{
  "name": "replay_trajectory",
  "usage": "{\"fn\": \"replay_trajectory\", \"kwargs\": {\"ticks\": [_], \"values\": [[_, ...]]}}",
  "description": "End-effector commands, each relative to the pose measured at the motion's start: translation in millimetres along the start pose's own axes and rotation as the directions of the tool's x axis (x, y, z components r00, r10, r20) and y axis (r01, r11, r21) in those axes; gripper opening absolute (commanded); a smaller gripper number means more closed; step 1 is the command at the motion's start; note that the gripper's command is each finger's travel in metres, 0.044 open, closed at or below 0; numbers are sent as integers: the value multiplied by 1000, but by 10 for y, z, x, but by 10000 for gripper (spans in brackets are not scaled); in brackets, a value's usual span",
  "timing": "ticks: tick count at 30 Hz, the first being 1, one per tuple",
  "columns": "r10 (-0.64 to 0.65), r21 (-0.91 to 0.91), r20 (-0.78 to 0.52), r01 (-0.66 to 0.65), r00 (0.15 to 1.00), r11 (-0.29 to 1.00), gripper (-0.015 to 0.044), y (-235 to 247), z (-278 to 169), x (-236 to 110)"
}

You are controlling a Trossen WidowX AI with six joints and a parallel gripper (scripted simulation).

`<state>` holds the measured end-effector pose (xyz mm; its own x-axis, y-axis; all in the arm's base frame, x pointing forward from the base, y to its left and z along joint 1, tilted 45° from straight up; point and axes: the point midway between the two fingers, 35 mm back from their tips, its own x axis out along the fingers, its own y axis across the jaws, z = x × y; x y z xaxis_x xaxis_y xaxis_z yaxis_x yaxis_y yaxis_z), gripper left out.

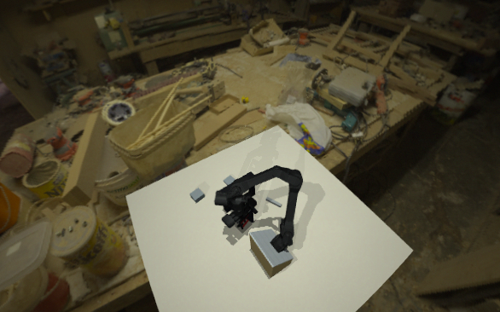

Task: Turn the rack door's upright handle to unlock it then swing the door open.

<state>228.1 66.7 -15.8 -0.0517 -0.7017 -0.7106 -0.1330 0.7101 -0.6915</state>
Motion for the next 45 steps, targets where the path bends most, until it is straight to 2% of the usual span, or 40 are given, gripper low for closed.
{"fn": "replay_trajectory", "kwargs": {"ticks": [1,14,30,40,45], "values": [[2,83,0,-2,1000,997,22,99,30,-3],[3,297,1,-3,1000,955,22,390,151,-6],[3,307,1,-4,1000,952,22,404,156,-6],[3,307,1,-4,1000,952,284,404,156,-6],[4,306,1,-4,1000,952,294,407,160,-42]]}}
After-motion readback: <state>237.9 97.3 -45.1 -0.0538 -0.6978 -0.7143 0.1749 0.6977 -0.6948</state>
